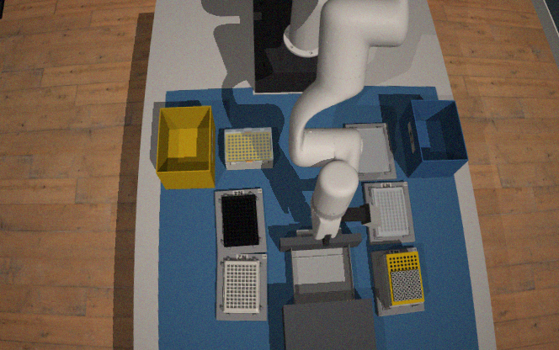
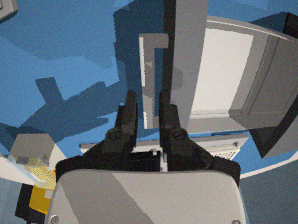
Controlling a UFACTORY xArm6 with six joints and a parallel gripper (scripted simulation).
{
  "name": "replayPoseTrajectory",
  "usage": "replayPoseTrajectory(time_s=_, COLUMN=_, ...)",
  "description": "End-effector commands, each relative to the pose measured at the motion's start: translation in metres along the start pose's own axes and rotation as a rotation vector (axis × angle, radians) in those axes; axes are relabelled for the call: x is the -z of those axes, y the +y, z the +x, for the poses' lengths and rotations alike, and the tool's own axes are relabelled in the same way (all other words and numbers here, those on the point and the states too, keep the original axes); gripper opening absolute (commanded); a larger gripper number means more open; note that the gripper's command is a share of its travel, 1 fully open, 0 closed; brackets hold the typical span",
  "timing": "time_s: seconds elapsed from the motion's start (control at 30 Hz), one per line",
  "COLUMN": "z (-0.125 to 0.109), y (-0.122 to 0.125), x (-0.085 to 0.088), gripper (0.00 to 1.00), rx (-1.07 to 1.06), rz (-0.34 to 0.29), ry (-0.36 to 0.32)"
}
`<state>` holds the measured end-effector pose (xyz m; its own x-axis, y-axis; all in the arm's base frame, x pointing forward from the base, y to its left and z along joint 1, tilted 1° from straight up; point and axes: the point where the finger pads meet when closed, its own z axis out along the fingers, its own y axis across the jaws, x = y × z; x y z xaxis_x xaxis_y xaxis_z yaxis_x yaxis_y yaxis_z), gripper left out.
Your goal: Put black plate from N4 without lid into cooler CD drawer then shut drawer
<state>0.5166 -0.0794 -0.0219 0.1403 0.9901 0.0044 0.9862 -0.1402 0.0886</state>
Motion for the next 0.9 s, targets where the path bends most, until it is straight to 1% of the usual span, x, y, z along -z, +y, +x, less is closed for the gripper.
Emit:
replayPoseTrajectory(time_s=0.0, z=0.000, y=-0.029, x=-0.022, gripper=0.21, rx=0.000, rz=0.071, ry=0.001)
replayPoseTrajectory(time_s=0.2, z=0.000, y=-0.029, x=-0.022, gripper=0.21, rx=0.000, rz=0.071, ry=0.001)
replayPoseTrajectory(time_s=0.87, z=0.000, y=-0.027, x=0.008, gripper=0.21, rx=0.000, rz=0.071, ry=0.001)
